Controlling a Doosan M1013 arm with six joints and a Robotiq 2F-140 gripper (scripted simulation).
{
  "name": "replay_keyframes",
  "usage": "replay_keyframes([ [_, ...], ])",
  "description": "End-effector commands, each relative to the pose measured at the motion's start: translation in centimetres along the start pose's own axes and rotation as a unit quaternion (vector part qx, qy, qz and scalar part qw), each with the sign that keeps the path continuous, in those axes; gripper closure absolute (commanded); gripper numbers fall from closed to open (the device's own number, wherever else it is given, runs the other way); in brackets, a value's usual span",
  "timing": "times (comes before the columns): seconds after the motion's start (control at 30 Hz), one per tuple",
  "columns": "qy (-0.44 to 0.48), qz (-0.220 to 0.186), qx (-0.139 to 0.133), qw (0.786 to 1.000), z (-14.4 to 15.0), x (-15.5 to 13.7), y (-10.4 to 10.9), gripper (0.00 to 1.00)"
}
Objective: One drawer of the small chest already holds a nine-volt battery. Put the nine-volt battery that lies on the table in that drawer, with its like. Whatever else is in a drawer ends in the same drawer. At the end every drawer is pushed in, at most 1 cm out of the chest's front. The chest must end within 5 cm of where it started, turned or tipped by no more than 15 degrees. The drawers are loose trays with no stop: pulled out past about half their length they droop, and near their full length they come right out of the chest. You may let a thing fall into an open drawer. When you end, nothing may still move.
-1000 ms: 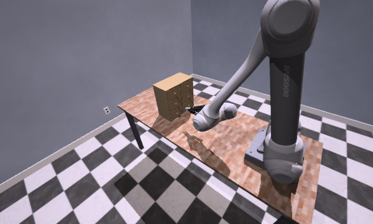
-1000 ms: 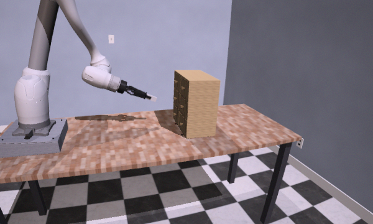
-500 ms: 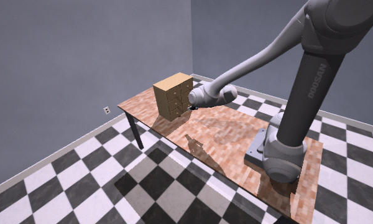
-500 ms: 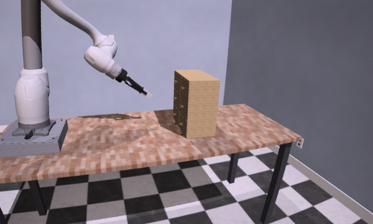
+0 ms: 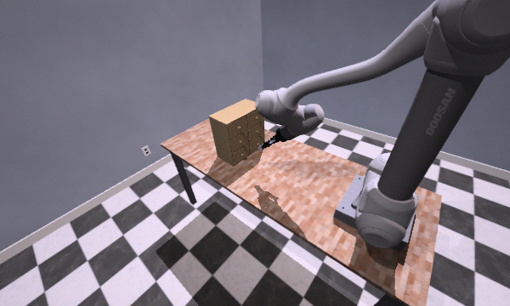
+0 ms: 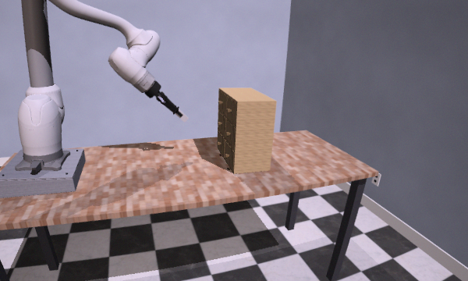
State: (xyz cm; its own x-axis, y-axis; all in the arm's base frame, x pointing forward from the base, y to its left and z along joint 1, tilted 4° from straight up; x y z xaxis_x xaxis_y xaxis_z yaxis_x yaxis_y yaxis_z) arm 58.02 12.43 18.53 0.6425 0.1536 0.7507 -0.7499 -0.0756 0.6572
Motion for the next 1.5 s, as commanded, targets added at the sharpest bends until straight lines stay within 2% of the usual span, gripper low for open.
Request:
replay_keyframes([
  [0.0, 0.001, -0.055, -0.032, 0.998, -0.2, 0.2, 0.3, 1.00],
  [0.13, 0.000, -0.084, -0.027, 0.996, -0.2, 0.3, 1.0, 1.00],
  [0.27, -0.002, -0.137, -0.017, 0.990, -0.3, 0.5, 2.2, 1.00],
  [0.5, -0.007, -0.159, 0.034, 0.987, -0.4, 0.6, 5.5, 1.00],
  [0.57, -0.007, -0.159, 0.034, 0.987, -0.4, 0.6, 5.5, 1.00],
  [0.63, -0.009, -0.175, 0.050, 0.983, -0.4, 0.7, 6.2, 1.00],
  [0.8, -0.011, -0.221, 0.067, 0.973, -0.4, 0.9, 7.4, 1.00],
  [0.93, -0.012, -0.274, 0.065, 0.960, -0.4, 1.0, 7.8, 1.00],
  [1.07, -0.013, -0.339, 0.048, 0.940, -0.5, 1.3, 7.8, 1.00],
  [1.13, -0.013, -0.339, 0.048, 0.940, -0.5, 1.3, 7.8, 1.00],
  [1.17, -0.012, -0.383, 0.029, 0.923, -0.6, 1.4, 7.7, 1.00],
  [1.47, -0.012, -0.383, 0.029, 0.923, -0.6, 1.4, 7.7, 1.00],
])
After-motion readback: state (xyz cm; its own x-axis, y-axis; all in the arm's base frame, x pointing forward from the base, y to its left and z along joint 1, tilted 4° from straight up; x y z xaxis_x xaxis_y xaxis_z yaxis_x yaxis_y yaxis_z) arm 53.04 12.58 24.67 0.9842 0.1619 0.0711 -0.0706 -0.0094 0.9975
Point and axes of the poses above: the point where the finger pads meet when closed, its own y axis back along the fingers, its own z axis across the jaws, x = y × z, the point moved 2 cm from there along y, back along the fingers, and after that the axes turned 10 degrees about y, right-handed, at the moved point
